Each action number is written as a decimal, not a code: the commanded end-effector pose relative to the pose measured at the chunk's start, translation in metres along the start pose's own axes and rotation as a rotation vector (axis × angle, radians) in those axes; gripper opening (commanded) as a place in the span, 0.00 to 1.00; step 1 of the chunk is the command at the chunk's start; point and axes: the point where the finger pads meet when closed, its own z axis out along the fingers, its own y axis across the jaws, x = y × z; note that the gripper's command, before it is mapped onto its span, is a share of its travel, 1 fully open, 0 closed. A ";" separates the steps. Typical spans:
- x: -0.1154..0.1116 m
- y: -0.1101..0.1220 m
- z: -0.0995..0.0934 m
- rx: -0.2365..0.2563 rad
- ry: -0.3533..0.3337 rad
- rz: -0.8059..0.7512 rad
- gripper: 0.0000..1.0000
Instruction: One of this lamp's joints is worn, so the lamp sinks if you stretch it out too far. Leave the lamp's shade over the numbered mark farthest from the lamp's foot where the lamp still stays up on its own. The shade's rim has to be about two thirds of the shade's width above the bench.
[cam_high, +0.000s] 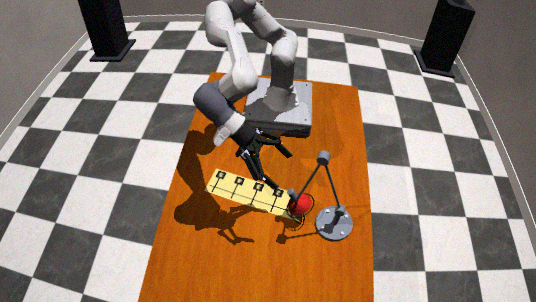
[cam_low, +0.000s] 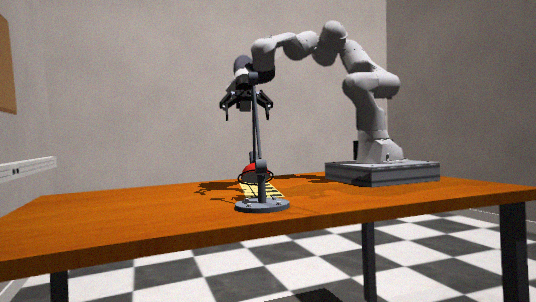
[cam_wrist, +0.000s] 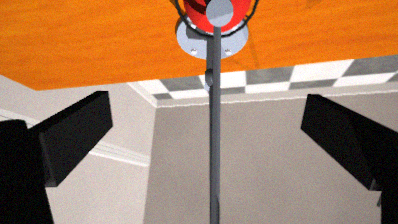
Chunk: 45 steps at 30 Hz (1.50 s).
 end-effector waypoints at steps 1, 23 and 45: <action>-0.001 0.001 0.010 -0.001 -0.001 -0.001 1.00; -0.003 0.013 0.064 -0.029 0.006 -0.007 1.00; -0.004 0.027 0.114 -0.060 0.013 -0.014 1.00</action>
